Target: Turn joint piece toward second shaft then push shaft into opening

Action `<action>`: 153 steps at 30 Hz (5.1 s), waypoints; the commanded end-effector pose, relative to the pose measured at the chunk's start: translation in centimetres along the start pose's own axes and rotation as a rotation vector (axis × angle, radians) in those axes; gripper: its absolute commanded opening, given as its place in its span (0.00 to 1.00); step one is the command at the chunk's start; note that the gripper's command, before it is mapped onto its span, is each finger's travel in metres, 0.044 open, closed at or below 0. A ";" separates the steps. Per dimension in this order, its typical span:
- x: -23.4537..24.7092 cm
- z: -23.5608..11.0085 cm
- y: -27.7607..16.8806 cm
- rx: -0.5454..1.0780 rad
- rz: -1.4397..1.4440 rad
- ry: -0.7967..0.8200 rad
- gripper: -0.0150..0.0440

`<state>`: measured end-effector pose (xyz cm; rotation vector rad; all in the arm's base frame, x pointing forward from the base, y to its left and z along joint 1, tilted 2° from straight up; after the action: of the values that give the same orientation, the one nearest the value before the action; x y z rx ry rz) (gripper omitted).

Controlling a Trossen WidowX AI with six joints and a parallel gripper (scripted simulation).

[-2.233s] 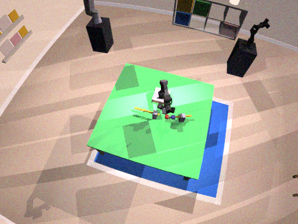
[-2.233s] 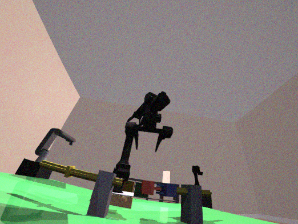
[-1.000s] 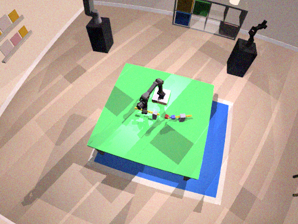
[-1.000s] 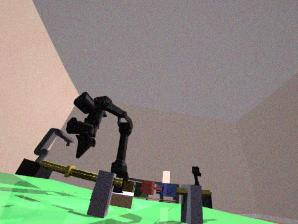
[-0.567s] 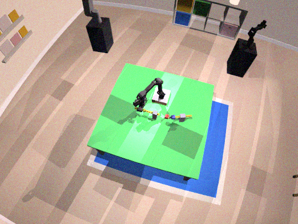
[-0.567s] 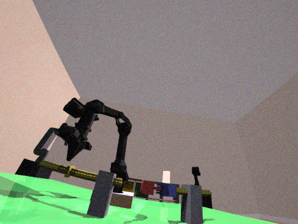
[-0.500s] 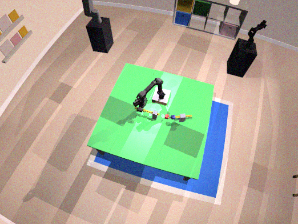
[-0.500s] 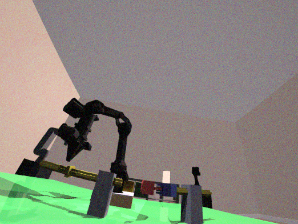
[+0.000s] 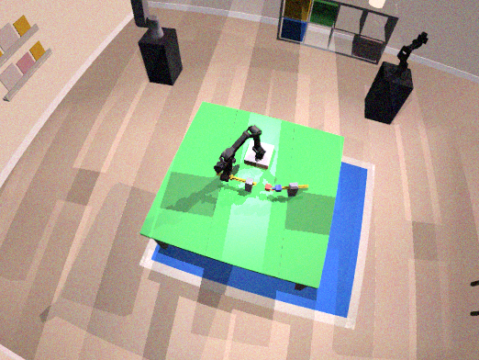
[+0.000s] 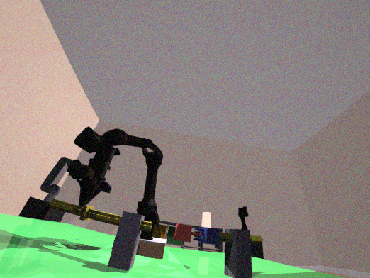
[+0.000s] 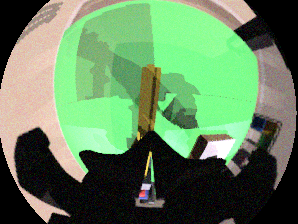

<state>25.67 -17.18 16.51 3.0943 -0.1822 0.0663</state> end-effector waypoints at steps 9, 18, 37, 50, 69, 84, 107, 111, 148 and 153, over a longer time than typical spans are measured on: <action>-0.1 -2.3 0.0 0.005 0.004 0.000 0.25; 0.2 -3.8 0.1 0.006 -0.220 0.000 0.61; 0.3 -8.0 0.3 0.008 -0.876 0.000 1.00; 0.1 -10.9 0.2 0.010 -1.325 0.000 1.00; 0.9 -9.8 -3.7 0.101 -1.089 0.089 1.00; 1.1 -7.7 -9.3 0.283 -0.624 0.120 1.00; -0.5 -5.2 -16.6 0.538 0.006 -0.040 1.00; -0.5 -5.2 -16.6 0.538 0.006 -0.040 1.00; 2.0 -5.6 -3.6 0.137 -1.032 0.123 1.00; 1.9 -5.6 -1.6 0.086 -1.191 0.095 1.00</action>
<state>27.79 -14.54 22.16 2.7798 1.5300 0.2098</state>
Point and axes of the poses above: the point midway between the two fingers, 35 mm back from their tips, its own z axis out along the fingers, its own x axis across the jaws, y = z × x, the point moved 6 cm from there along -z, back along the fingers, and after that the axes turned 5 degrees about z, right-handed, at the moved point
